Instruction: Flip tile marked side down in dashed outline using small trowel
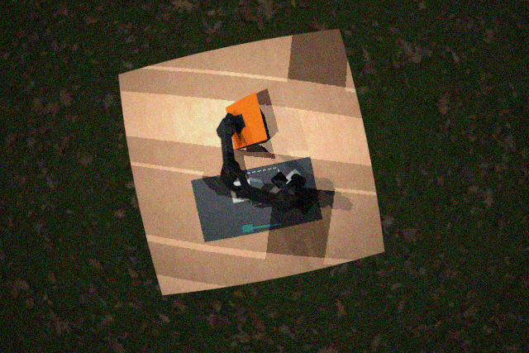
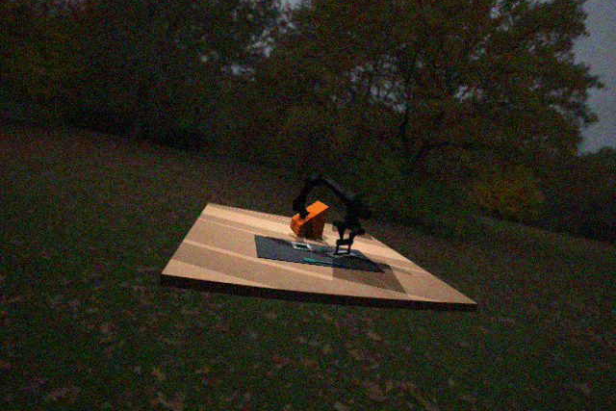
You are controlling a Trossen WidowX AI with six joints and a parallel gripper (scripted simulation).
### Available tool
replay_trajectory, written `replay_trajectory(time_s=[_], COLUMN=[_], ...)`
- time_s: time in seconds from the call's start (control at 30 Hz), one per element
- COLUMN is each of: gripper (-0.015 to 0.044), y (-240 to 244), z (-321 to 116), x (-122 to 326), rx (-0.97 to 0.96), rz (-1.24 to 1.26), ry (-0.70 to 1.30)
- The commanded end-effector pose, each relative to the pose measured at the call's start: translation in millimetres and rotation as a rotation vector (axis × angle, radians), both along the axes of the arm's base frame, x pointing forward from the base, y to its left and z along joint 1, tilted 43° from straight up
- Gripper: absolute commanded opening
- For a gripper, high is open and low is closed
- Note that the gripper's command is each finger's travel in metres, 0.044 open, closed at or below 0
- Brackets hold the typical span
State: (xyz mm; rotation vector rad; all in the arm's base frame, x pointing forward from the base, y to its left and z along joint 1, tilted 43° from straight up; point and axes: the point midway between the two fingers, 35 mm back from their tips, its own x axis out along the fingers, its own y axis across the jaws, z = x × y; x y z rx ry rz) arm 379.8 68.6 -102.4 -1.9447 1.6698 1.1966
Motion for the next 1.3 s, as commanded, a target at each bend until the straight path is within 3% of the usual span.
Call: replay_trajectory(time_s=[0.0, 0.23, 1.27], gripper=[0.0191, 0.013, 0.013], y=[-4.5, -4.5, -4.5], z=[-2.9, -2.9, -2.9], x=[-1.9, -1.9, -1.8], rx=[-0.008, -0.008, -0.013], rz=[0.001, 0.001, -0.108], ry=[0.01, 0.01, -0.087])
